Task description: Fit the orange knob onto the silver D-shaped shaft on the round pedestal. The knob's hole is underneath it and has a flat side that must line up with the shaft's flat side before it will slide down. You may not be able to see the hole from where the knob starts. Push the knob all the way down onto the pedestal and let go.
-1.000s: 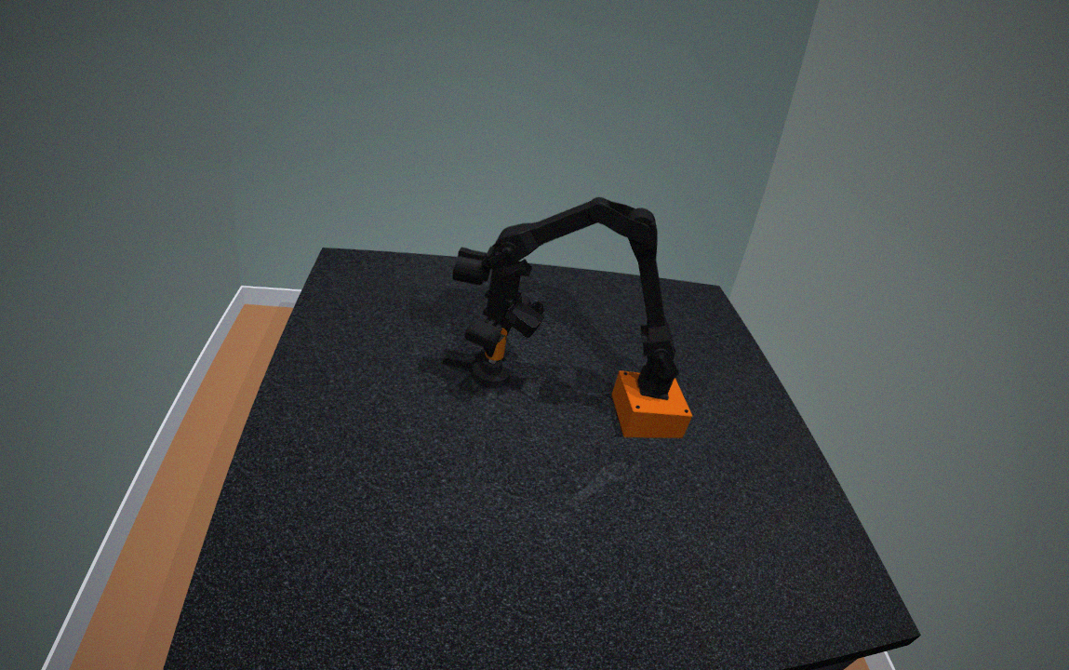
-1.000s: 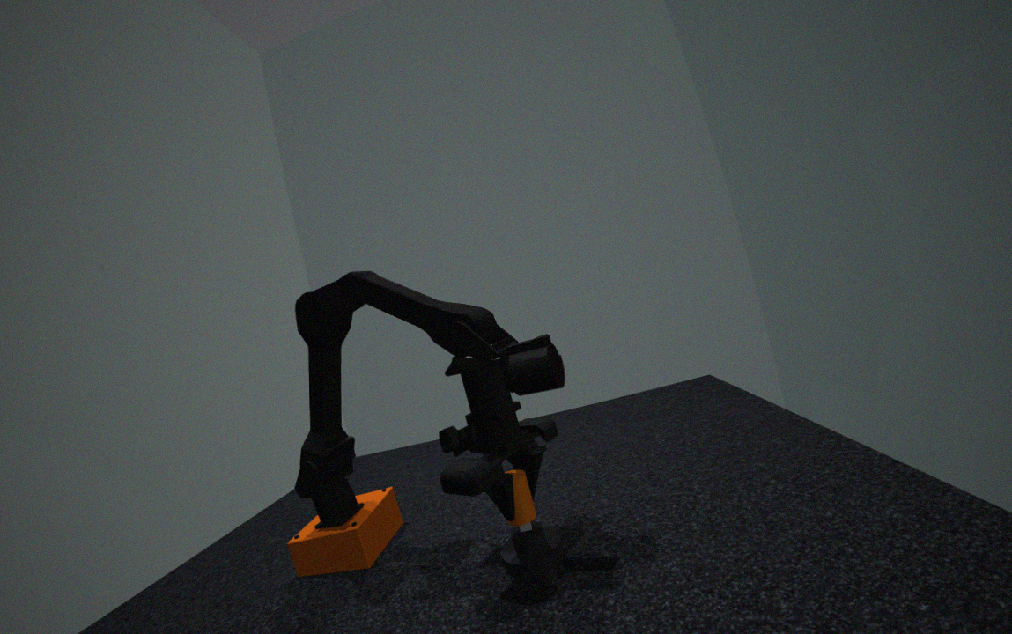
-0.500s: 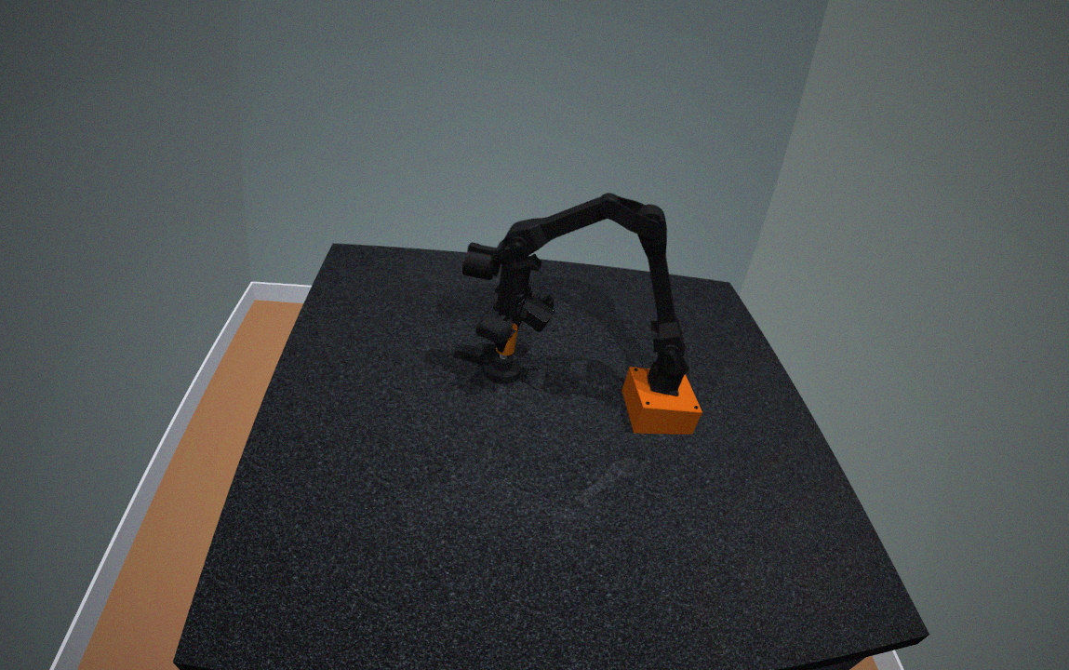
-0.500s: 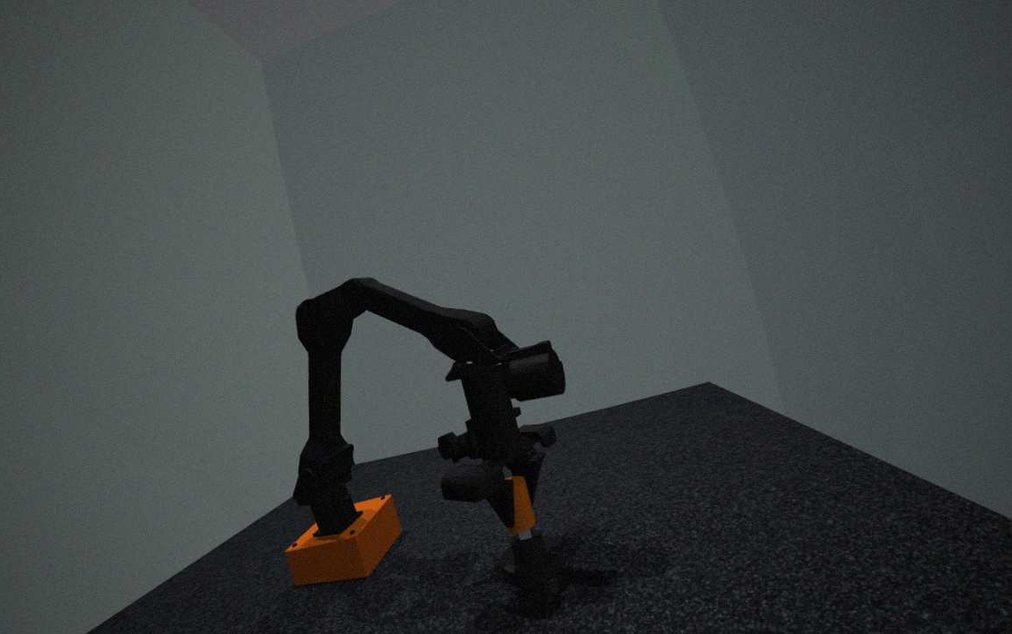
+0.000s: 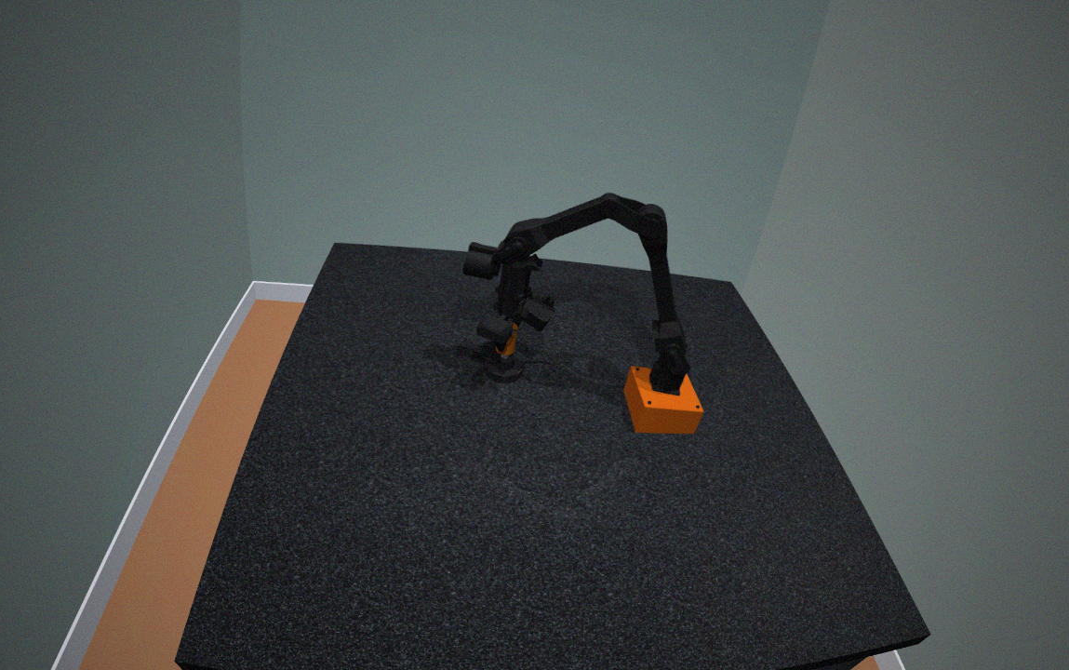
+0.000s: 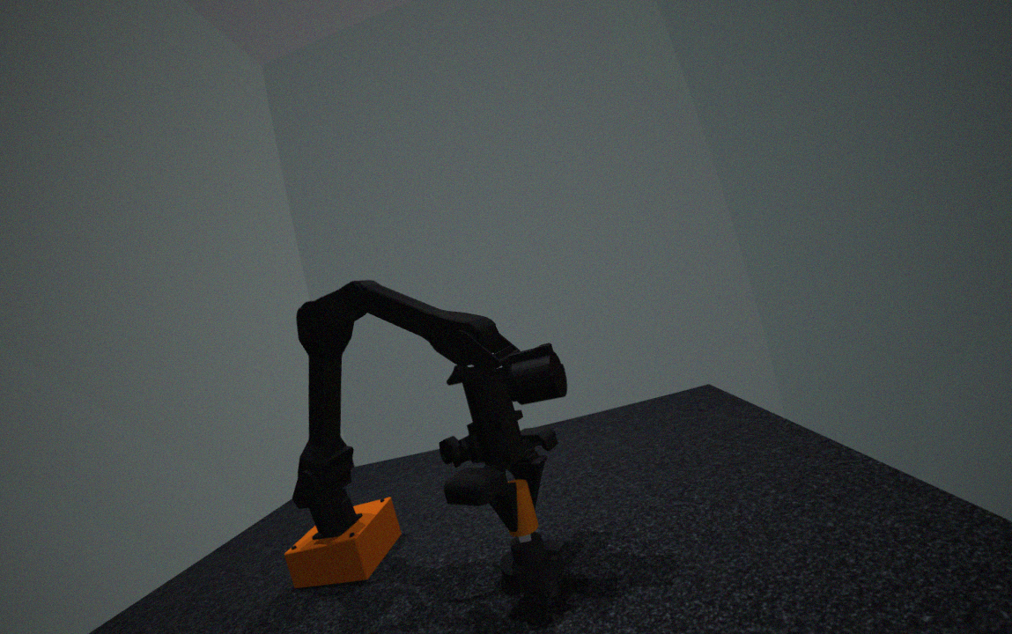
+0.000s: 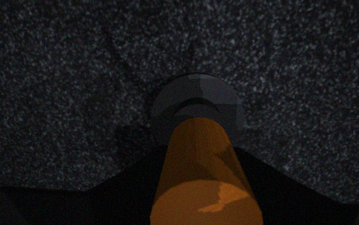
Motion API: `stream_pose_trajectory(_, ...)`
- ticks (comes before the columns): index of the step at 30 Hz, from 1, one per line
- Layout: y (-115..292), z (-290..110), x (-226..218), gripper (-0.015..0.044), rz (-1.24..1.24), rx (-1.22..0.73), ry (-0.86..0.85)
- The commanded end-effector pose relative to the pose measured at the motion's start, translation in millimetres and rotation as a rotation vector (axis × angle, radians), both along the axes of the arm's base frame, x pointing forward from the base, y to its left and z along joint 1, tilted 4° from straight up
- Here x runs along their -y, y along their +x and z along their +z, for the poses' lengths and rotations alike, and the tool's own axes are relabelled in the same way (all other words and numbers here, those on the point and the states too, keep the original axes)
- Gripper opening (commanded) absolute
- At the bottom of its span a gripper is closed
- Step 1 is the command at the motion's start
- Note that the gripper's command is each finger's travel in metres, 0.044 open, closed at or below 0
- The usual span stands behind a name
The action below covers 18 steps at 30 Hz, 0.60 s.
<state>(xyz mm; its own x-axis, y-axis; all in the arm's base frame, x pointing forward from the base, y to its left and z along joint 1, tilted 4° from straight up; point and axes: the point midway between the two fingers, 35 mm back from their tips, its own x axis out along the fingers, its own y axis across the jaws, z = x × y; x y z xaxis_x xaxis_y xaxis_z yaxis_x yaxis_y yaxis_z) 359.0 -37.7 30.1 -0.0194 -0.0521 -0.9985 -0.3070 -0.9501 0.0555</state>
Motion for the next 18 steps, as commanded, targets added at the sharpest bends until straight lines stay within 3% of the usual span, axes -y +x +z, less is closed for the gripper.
stream_pose_trajectory(1,-1.2,0.1,0.0,0.0,0.007,0.001,-0.001)
stream_pose_trajectory(18,-4.2,-2.2,-0.2,0.0,0.007,0.001,-0.001)
